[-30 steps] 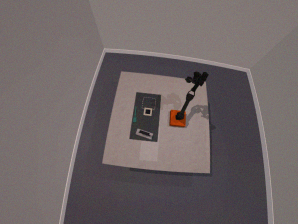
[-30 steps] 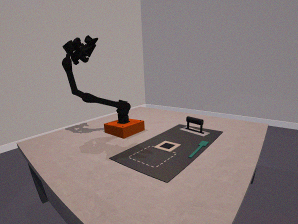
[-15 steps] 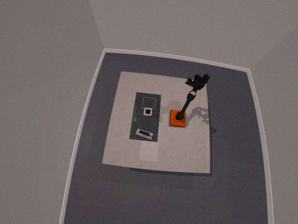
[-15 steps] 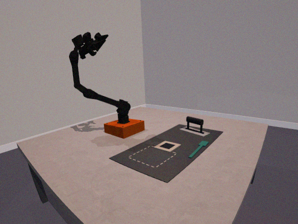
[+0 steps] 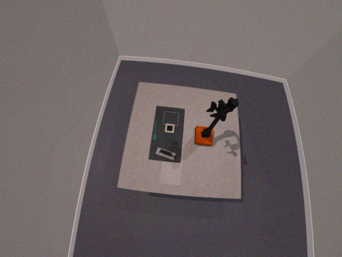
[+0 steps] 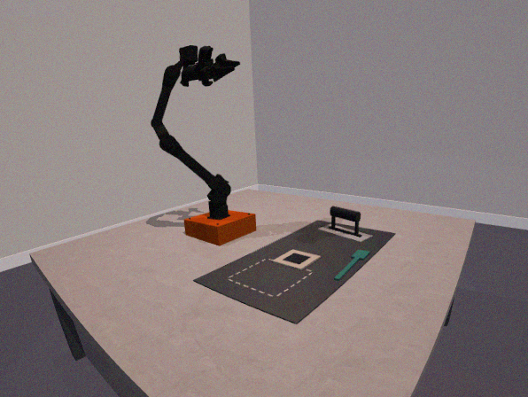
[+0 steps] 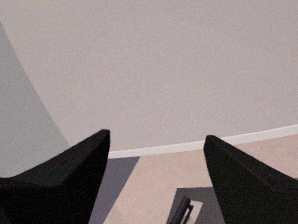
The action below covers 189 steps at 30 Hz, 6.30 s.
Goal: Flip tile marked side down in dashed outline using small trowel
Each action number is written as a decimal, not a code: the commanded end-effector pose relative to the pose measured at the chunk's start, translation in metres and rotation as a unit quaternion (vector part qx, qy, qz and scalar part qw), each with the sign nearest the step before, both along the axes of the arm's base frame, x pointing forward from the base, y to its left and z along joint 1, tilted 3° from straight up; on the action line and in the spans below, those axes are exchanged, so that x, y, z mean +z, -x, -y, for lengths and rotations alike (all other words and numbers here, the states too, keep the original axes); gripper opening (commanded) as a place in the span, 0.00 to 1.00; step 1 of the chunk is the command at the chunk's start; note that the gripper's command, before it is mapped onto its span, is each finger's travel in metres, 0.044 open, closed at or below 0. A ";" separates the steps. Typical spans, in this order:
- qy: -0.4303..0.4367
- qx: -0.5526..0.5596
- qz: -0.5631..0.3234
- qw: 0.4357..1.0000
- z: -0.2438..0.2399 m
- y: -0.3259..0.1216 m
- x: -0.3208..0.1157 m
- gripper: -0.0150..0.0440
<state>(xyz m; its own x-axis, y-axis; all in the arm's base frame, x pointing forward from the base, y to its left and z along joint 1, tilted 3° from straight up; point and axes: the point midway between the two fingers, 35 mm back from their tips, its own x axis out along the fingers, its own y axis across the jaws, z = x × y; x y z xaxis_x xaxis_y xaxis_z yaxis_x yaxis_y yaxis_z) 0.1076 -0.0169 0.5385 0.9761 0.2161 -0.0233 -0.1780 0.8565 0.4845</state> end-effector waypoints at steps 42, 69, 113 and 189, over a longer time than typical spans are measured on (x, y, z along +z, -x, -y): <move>0.142 -0.029 -0.466 0.873 -0.176 -0.286 -0.258 0.71; 0.104 -0.015 -0.685 0.721 -0.180 -0.328 -0.454 0.71; 0.104 -0.015 -0.685 0.721 -0.182 -0.329 -0.493 0.50; -0.304 -0.412 -0.644 0.568 -0.182 -0.329 -0.493 0.71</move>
<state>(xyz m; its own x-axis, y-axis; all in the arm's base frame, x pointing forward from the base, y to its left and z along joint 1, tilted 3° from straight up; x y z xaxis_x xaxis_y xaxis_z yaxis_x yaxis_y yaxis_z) 0.4372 0.1653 0.0461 0.0137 0.0492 -0.9987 0.9999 0.0019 0.0139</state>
